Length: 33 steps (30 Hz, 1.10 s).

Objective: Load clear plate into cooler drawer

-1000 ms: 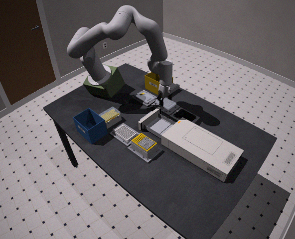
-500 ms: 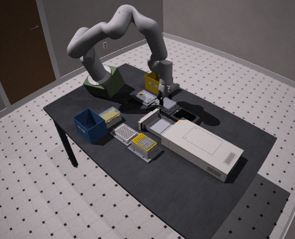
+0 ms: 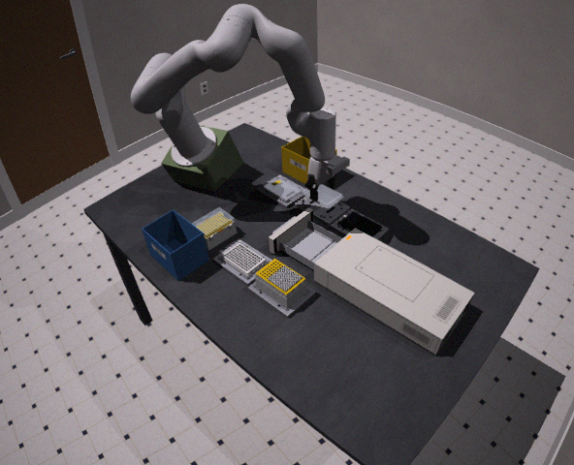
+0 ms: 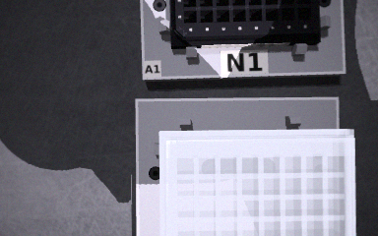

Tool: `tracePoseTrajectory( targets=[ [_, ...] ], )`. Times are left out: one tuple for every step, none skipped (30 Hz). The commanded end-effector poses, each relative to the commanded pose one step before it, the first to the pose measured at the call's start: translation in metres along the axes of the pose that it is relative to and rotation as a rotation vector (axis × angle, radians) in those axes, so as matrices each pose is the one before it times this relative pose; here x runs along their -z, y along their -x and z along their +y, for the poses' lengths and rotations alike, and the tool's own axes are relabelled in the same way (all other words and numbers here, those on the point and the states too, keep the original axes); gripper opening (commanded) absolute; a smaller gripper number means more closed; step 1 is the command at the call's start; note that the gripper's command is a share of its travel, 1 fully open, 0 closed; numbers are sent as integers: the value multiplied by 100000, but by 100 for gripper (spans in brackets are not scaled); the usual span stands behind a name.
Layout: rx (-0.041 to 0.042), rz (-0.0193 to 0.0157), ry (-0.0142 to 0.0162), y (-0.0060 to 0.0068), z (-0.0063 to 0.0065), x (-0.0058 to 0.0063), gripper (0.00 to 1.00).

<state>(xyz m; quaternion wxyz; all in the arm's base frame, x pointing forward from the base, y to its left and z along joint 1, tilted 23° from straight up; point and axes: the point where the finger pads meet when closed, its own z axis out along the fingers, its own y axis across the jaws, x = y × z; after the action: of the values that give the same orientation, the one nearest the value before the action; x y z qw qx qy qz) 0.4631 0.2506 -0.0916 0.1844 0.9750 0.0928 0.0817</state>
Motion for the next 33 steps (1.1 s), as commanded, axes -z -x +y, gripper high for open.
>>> tracePoseTrajectory(
  targets=[
    [-30, 115, -77, -88, -40, 875, 0],
    [0, 0, 0, 0, 0, 167, 0],
    [0, 0, 0, 0, 0, 167, 0],
    [0, 0, 0, 0, 0, 167, 0],
    [0, 0, 0, 0, 0, 167, 0],
    [0, 0, 0, 0, 0, 167, 0],
    [0, 0, 0, 0, 0, 167, 0],
    [0, 0, 0, 0, 0, 167, 0],
    [0, 0, 0, 0, 0, 167, 0],
    [0, 0, 0, 0, 0, 167, 0],
    [0, 0, 0, 0, 0, 0, 0],
    [0, 0, 0, 0, 0, 0, 0],
    [0, -1, 0, -2, -1, 168, 0],
    [0, 0, 0, 0, 0, 167, 0],
    [0, 0, 0, 0, 0, 167, 0],
    [0, 0, 0, 0, 0, 167, 0],
    [0, 0, 0, 0, 0, 167, 0],
    [0, 0, 0, 0, 0, 167, 0],
    [0, 0, 0, 0, 0, 167, 0],
    [0, 0, 0, 0, 0, 167, 0],
    [0, 0, 0, 0, 0, 167, 0],
    [0, 0, 0, 0, 0, 167, 0],
    [0, 0, 0, 0, 0, 167, 0],
    [0, 0, 0, 0, 0, 167, 0],
    [0, 0, 0, 0, 0, 167, 0],
    [0, 0, 0, 0, 0, 167, 0],
    [0, 0, 0, 0, 0, 167, 0],
    [0, 0, 0, 0, 0, 0, 0],
    [0, 0, 0, 0, 0, 0, 0],
    [0, -1, 0, -2, -1, 168, 0],
    [0, 0, 0, 0, 0, 167, 0],
    [0, 0, 0, 0, 0, 167, 0],
    [0, 0, 0, 0, 0, 167, 0]
  ],
)
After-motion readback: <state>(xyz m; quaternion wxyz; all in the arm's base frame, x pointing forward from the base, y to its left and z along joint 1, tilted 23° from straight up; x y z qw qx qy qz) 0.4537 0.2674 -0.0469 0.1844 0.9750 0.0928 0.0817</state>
